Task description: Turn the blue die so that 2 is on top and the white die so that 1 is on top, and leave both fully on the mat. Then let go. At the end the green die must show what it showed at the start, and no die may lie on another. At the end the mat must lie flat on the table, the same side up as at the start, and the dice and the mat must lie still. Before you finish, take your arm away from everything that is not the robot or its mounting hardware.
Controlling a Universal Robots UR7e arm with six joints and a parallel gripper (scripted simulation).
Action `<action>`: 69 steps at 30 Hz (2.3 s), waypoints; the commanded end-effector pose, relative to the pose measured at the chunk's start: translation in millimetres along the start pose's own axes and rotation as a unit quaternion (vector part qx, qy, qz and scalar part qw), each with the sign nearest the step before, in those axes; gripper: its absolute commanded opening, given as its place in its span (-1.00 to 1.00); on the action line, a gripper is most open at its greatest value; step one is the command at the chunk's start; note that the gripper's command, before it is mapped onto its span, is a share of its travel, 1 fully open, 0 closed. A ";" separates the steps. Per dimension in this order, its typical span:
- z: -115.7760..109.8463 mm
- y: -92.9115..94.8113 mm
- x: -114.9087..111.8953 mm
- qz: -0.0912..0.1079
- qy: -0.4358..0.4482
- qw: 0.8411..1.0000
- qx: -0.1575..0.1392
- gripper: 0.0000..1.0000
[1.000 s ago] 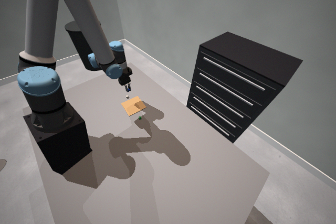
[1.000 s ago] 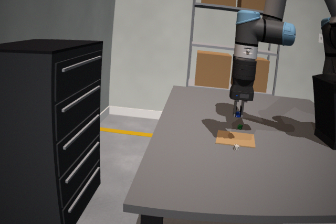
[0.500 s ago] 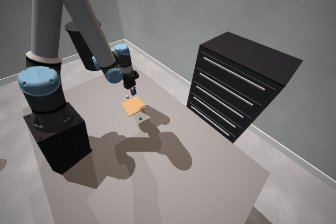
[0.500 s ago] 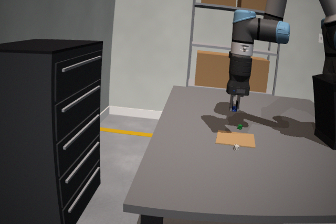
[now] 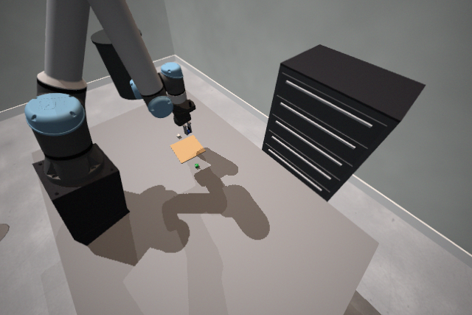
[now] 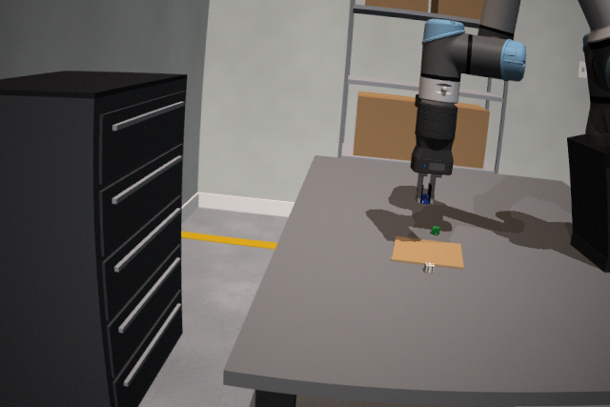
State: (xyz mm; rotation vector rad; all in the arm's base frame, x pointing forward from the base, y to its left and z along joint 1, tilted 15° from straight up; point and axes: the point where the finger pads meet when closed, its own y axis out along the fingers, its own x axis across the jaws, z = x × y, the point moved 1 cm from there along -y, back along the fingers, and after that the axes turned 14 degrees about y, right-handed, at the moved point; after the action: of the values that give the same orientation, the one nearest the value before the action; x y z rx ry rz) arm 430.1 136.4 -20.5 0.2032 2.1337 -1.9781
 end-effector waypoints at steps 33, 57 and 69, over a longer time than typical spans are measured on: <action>0.2 90.0 -0.7 0.001 0.000 1.000 0.000 -0.32; 0.2 93.0 -0.7 0.001 0.000 1.000 0.000 -0.32; 0.2 93.0 -0.7 0.001 0.000 1.000 0.000 -0.32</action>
State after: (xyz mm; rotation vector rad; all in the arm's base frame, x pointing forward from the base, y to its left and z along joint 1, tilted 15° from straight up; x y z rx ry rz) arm 453.9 143.8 -110.5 0.2028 2.1338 -1.9782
